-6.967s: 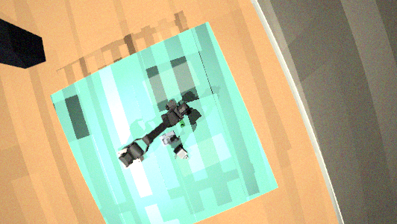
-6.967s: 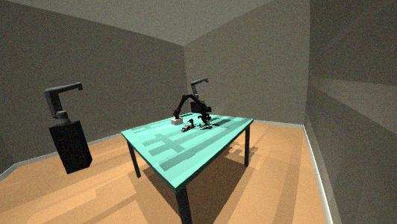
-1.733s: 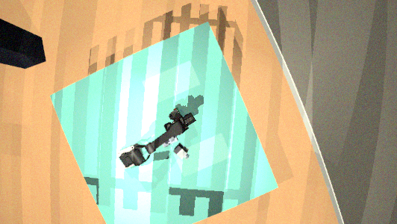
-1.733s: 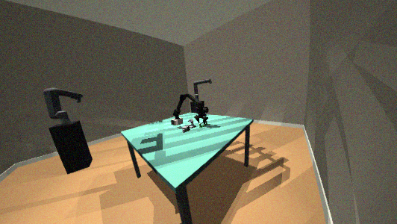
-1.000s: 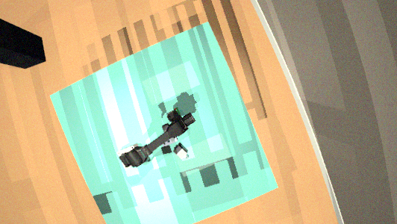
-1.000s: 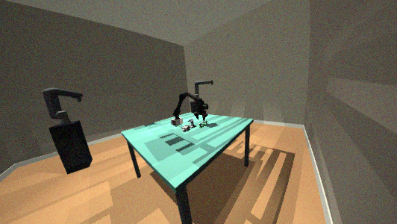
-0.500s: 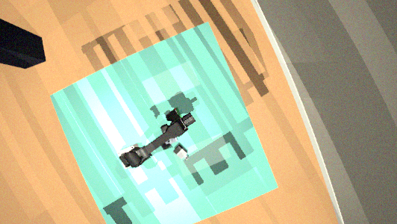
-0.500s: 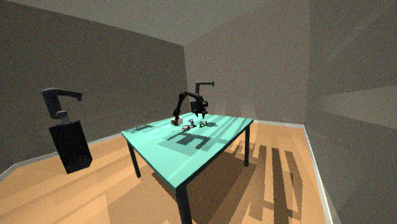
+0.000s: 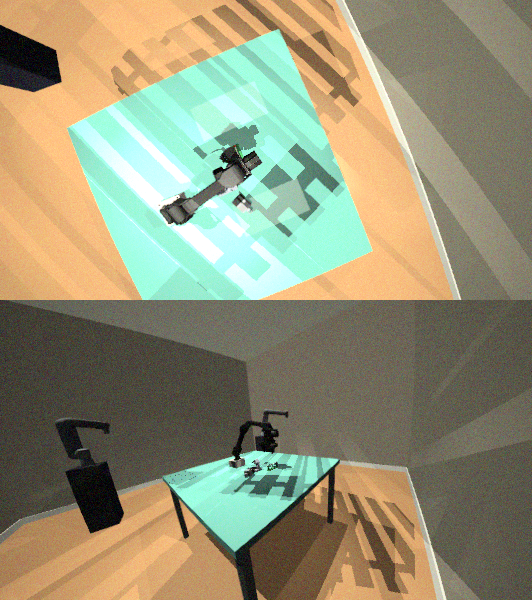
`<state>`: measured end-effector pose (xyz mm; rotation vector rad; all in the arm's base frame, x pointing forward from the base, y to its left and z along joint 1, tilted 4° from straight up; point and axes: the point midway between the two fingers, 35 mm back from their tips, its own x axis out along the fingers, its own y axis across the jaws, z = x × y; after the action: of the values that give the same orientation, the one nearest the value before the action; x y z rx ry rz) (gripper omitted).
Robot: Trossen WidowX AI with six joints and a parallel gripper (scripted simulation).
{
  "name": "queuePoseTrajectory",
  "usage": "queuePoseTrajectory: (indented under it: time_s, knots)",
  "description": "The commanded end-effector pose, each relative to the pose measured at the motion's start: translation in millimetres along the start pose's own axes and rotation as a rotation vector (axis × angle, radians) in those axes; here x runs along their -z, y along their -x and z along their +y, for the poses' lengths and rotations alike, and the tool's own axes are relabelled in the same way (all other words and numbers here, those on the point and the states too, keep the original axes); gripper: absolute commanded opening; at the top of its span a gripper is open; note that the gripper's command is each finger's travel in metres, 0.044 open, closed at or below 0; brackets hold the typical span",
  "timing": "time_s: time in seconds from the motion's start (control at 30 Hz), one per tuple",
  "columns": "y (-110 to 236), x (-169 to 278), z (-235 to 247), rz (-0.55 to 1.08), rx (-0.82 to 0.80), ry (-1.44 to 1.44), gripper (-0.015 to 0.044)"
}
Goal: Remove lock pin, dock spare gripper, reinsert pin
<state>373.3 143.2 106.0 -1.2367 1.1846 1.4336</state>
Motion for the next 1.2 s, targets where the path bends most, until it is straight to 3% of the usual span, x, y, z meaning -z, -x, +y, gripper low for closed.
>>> queuePoseTrajectory:
  time_s: [0.0, 0.1, 0.43, 0.77, 0.93, 1.17]
  knots:
    - [10.9, -1.0, 2.5, -0.001, 0.002, -0.003, 0.0440]
    - [2.7, 11.4, -0.1, 0.026, 0.033, -0.154, 0.0440]
    - [-3.9, 92.2, 11.7, 0.097, 0.320, -1.234, 0.0440]
    - [-11.4, 166.5, 48.6, -0.091, 0.730, -2.294, 0.0440]
    - [-14.2, 187.4, 65.6, -0.232, 0.882, -2.610, 0.0440]
    - [-14.6, 190.4, 69.2, -0.246, 0.896, -2.636, 0.0440]
